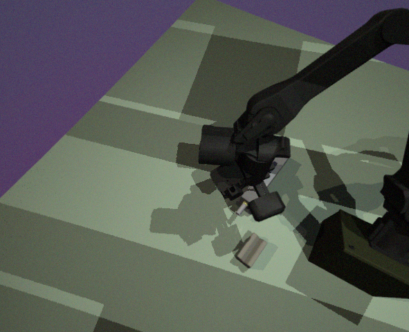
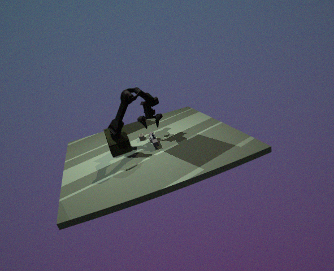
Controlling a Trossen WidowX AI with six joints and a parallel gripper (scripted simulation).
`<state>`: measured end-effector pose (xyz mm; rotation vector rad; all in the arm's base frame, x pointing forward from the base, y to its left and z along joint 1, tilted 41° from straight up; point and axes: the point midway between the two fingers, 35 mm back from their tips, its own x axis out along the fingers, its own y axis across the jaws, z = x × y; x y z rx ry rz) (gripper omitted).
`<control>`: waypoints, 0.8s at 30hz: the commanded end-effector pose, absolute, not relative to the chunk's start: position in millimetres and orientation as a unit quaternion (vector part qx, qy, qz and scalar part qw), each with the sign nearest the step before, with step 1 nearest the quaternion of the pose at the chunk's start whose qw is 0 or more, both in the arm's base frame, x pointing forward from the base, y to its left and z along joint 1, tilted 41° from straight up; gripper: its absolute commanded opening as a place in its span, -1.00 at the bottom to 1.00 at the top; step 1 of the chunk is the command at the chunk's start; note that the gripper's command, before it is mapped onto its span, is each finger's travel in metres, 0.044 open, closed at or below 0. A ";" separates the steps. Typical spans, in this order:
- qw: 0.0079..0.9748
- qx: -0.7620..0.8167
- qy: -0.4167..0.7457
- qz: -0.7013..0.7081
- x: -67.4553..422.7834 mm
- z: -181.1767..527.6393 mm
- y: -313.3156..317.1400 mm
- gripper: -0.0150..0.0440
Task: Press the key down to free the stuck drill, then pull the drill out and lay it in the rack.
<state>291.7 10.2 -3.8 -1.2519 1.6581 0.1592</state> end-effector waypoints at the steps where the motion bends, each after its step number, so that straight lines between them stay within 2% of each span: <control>1: 0.353 -0.626 0.652 0.240 284.0 -64.0 29.5 1.00; 24: 0.351 -0.627 0.651 0.243 284.3 -69.2 23.8 1.00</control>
